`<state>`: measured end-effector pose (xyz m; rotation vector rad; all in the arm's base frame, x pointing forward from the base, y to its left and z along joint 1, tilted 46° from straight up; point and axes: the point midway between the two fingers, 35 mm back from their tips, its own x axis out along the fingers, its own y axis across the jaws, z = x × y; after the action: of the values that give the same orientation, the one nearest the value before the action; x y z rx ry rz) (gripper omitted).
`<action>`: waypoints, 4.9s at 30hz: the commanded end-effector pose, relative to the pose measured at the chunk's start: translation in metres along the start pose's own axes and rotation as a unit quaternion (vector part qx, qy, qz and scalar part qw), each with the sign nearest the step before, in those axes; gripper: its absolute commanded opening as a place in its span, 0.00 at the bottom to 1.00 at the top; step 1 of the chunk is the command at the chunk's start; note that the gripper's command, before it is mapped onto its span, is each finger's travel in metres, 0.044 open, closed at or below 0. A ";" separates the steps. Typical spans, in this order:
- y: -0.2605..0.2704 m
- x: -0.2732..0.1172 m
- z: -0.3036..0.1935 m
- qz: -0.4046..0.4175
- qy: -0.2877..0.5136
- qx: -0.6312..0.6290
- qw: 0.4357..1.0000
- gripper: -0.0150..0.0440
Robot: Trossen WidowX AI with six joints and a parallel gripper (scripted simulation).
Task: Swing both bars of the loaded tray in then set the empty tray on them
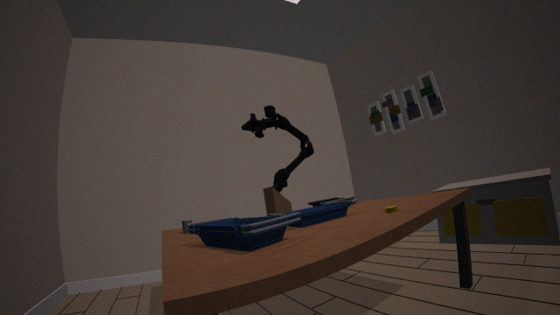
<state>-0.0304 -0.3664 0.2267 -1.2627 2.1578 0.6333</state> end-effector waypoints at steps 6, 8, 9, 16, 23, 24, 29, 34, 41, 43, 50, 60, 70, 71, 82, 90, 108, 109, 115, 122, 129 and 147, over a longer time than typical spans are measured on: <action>-0.131 -0.040 0.060 -0.193 -0.075 -0.130 0.970 0.41; -0.157 -0.056 0.079 -0.236 -0.093 -0.165 0.953 0.41; -0.169 -0.064 0.090 -0.256 -0.102 -0.183 0.944 0.41; -0.235 -0.136 0.172 -0.383 -0.170 -0.303 0.856 0.41; -0.260 -0.219 0.265 -0.478 -0.241 -0.414 0.736 0.41; -0.260 -0.232 0.279 -0.489 -0.251 -0.429 0.716 0.41; -0.249 -0.292 0.345 -0.532 -0.302 -0.500 0.614 0.41; -0.218 -0.348 0.407 -0.555 -0.352 -0.561 0.503 0.41; -0.164 -0.399 0.466 -0.547 -0.410 -0.613 0.396 0.41; -0.146 -0.413 0.482 -0.546 -0.424 -0.629 0.356 0.41; -0.115 -0.434 0.504 -0.546 -0.442 -0.652 0.287 0.41; -0.106 -0.434 0.539 -0.546 -0.442 -0.652 0.287 0.41; -0.099 -0.433 0.560 -0.546 -0.443 -0.651 0.286 0.41; -0.100 -0.432 0.559 -0.546 -0.443 -0.651 0.286 0.41; -0.118 -0.412 0.533 -0.545 -0.442 -0.652 0.287 0.41; -0.129 -0.392 0.534 -0.545 -0.442 -0.652 0.287 0.41; -0.145 -0.370 0.522 -0.545 -0.442 -0.651 0.289 0.41; -0.145 -0.370 0.517 -0.545 -0.442 -0.651 0.289 0.41; -0.146 -0.367 0.519 -0.541 -0.444 -0.651 0.293 0.41; -0.146 -0.367 0.519 -0.541 -0.444 -0.651 0.293 0.41; -0.146 -0.367 0.519 -0.541 -0.444 -0.651 0.293 0.41; -0.181 -0.331 0.524 -0.397 -0.569 -0.546 0.471 0.41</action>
<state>0.3729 0.1185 0.0641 -1.5936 -0.5348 1.7749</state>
